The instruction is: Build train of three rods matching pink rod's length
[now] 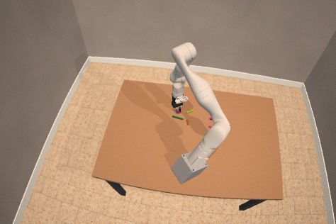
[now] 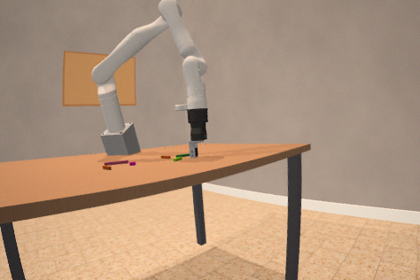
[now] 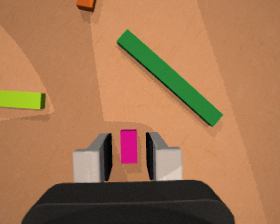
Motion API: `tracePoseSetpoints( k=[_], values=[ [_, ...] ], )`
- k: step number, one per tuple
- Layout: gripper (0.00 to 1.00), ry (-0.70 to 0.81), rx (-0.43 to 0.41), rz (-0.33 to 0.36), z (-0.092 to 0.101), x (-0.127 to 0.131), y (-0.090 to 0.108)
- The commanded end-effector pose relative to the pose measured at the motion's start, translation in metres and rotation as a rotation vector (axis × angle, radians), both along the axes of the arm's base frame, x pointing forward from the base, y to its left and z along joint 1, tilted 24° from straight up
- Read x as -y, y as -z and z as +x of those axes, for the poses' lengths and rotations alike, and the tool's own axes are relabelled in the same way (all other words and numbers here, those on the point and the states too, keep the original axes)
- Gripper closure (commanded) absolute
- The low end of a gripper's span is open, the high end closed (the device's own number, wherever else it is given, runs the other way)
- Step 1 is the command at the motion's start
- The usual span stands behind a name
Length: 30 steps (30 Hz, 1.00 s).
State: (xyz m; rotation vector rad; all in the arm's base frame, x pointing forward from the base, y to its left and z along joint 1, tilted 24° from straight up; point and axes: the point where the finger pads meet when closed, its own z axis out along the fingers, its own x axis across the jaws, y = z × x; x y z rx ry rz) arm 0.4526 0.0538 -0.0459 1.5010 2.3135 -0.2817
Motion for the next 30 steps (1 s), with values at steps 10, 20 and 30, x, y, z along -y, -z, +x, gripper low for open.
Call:
tracePoseSetpoints(
  k=[10,20,30],
  values=[
    [0.76,-0.001,0.001,0.001,0.0004,-0.0007,-0.0005],
    [0.76,-0.001,0.001,0.001,0.0004,-0.0007,-0.0005],
    [0.76,-0.001,0.001,0.001,0.0004,-0.0007,-0.0005]
  ],
)
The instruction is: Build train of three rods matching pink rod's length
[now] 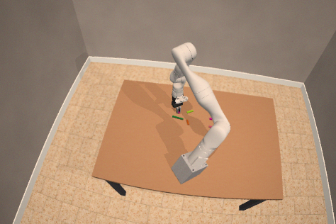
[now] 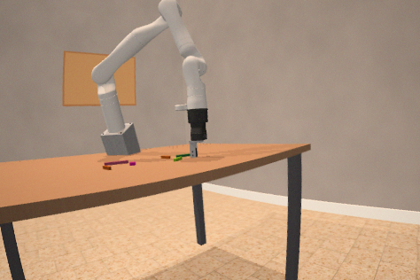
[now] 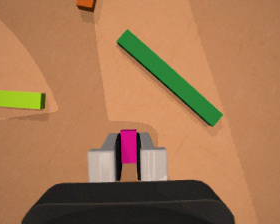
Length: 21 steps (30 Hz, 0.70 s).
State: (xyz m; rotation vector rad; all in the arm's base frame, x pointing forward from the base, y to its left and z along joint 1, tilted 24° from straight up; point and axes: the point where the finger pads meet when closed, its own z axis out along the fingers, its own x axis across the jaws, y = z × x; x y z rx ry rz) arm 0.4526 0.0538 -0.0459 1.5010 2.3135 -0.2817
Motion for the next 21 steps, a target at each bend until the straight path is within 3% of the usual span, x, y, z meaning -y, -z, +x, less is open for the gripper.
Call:
tracePoseSetpoints(
  k=[1,11,16,18,21],
  values=[
    [0.76,-0.001,0.001,0.001,0.000,-0.001,-0.001],
    [0.76,-0.001,0.001,0.001,0.000,-0.002,-0.004],
    [0.76,-0.001,0.001,0.001,-0.005,-0.011,-0.027],
    [0.76,-0.001,0.001,0.001,-0.005,-0.011,-0.027],
    [0.76,-0.001,0.001,0.001,-0.010,-0.019,-0.047]
  ],
)
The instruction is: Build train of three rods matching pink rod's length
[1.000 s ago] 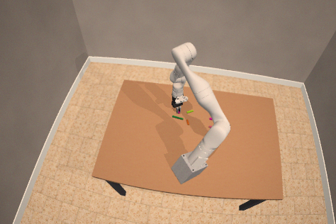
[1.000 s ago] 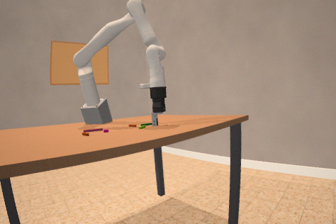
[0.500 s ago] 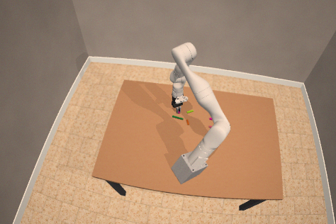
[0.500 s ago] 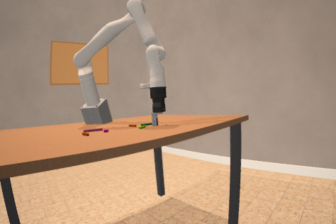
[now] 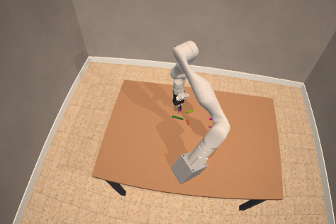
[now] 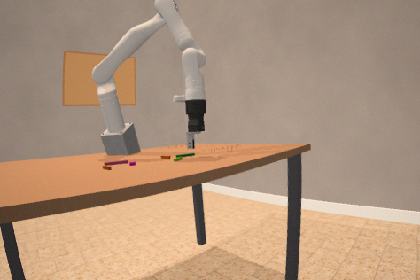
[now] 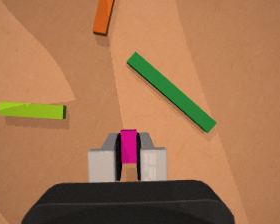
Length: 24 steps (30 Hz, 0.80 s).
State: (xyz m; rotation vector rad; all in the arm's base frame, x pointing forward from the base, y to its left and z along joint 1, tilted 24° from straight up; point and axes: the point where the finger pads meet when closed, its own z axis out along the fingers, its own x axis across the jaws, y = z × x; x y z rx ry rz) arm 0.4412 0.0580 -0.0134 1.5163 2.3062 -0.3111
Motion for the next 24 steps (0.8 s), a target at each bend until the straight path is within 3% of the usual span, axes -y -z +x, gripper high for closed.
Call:
tracePoseSetpoints(
  k=[1,5,9,24],
  values=[
    [0.76,-0.017,0.014,0.014,0.000,-0.018,-0.022],
    [0.76,-0.017,0.014,0.014,-0.005,-0.027,-0.046],
    [0.76,-0.017,0.014,0.014,-0.008,-0.032,-0.058],
    [0.76,-0.021,0.012,0.013,-0.008,-0.031,-0.060]
  ],
)
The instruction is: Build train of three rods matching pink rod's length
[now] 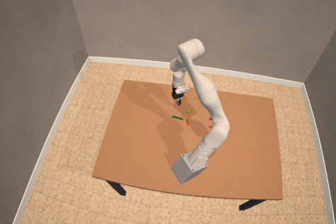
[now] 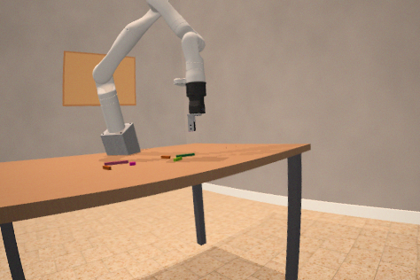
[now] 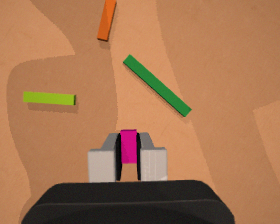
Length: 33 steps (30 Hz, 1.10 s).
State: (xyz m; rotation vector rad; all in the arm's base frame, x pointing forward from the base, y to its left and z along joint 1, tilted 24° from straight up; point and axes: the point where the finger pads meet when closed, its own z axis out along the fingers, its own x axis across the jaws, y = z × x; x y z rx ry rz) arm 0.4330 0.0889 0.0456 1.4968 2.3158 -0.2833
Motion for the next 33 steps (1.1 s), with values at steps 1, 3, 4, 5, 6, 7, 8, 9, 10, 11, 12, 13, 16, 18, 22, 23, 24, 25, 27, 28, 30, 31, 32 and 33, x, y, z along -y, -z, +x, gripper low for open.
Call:
tracePoseSetpoints(
  k=[1,3,4,5,6,7,8,9,10,11,12,13,16,18,22,23,24,25,27,28,30,31,32,33],
  values=[
    [0.76,-0.005,-0.001,0.000,0.000,0.002,-0.002],
    [0.76,-0.016,-0.006,-0.004,0.000,0.007,-0.004],
    [0.76,-0.024,-0.010,-0.007,-0.001,0.010,-0.005],
    [0.76,-0.034,-0.014,-0.010,-0.001,0.014,-0.007],
    [0.76,-0.034,-0.014,-0.010,-0.001,0.014,-0.007],
    [0.76,-0.034,-0.014,-0.010,-0.001,0.014,-0.007],
    [0.76,-0.046,-0.019,-0.015,-0.002,0.019,-0.008],
    [0.76,-0.060,-0.025,-0.019,-0.003,0.025,-0.011],
    [0.76,-0.075,-0.032,-0.024,-0.003,0.031,-0.013],
    [0.76,-0.093,-0.040,-0.030,-0.004,0.038,-0.016],
    [0.76,-0.112,-0.049,-0.036,-0.006,0.046,-0.018],
    [0.76,-0.133,-0.059,-0.042,-0.007,0.054,-0.021],
    [0.76,-0.206,-0.091,-0.062,-0.013,0.080,-0.030],
    [0.76,-0.261,-0.116,-0.075,-0.018,0.098,-0.037],
    [0.76,-0.380,-0.165,-0.100,-0.030,0.132,-0.048],
    [0.76,-0.380,-0.165,-0.100,-0.030,0.132,-0.048],
    [0.76,-0.380,-0.165,-0.100,-0.030,0.132,-0.048],
    [0.76,-0.410,-0.177,-0.105,-0.034,0.140,-0.050],
    [0.76,-0.469,-0.200,-0.115,-0.040,0.154,-0.054],
    [0.76,-0.497,-0.210,-0.120,-0.043,0.161,-0.056],
    [0.76,-0.550,-0.228,-0.128,-0.049,0.172,-0.059],
    [0.76,-0.574,-0.236,-0.131,-0.051,0.177,-0.060],
    [0.76,-0.596,-0.244,-0.134,-0.054,0.181,-0.061],
    [0.76,-0.616,-0.250,-0.137,-0.056,0.184,-0.062]
  ],
)
